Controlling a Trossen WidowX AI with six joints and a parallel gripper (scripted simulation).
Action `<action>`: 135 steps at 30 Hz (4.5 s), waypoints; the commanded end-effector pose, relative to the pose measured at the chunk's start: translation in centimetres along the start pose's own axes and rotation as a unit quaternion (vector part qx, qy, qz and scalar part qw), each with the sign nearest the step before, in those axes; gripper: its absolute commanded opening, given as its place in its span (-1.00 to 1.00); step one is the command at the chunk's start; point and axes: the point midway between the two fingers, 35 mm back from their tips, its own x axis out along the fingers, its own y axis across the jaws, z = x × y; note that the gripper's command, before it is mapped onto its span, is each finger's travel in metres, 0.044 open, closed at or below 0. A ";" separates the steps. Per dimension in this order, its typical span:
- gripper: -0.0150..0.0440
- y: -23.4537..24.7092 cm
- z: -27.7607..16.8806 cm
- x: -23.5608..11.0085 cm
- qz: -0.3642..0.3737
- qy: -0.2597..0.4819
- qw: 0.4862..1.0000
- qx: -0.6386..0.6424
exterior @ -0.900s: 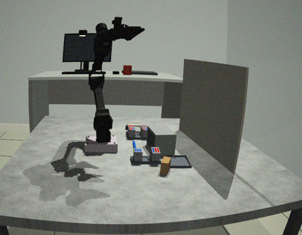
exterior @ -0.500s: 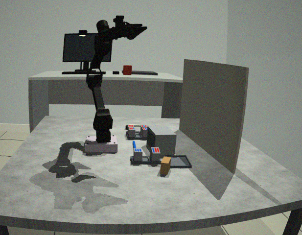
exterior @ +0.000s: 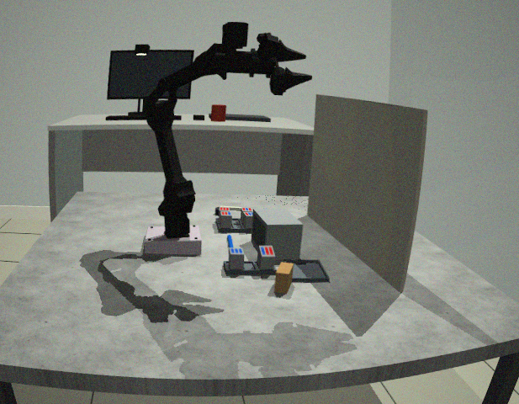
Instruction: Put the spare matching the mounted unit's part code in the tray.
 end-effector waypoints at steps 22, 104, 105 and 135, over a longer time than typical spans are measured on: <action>1.00 -6.2 -31.2 8.6 -0.187 0.667 0.668 -0.271; 0.53 0.4 -51.5 2.7 0.346 0.614 0.287 -0.649; 0.53 0.3 -51.7 2.7 0.346 0.614 0.287 -0.649; 0.53 -2.7 -55.6 2.6 0.346 0.614 0.287 -0.649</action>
